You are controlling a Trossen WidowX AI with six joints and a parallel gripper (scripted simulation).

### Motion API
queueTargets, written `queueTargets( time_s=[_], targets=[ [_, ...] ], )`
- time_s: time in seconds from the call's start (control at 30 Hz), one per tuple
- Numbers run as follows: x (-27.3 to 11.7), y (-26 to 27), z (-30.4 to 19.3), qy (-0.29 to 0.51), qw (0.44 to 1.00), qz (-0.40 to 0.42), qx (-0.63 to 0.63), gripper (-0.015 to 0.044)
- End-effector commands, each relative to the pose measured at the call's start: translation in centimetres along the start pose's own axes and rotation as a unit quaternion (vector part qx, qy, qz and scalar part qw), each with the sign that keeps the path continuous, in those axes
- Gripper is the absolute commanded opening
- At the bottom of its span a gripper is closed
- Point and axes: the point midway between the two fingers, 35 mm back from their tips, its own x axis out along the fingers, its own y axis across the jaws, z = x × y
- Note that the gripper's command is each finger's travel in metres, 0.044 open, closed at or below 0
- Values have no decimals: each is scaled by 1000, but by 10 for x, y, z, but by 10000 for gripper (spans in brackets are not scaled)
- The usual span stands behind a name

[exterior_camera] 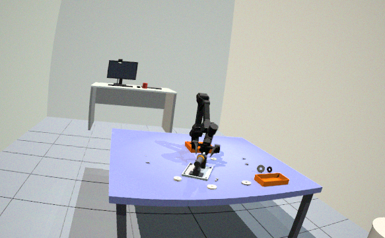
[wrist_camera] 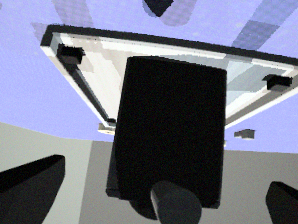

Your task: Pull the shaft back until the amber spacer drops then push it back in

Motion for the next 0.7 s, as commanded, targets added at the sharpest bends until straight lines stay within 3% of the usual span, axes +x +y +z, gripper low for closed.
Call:
queueTargets(
  time_s=[0.0, 0.67],
  targets=[
    [2, -1, 0, 0, 1000, -2, -2, 440],
    [18, 0, 0, 1, 1000, -1, -2, 440]
  ],
)
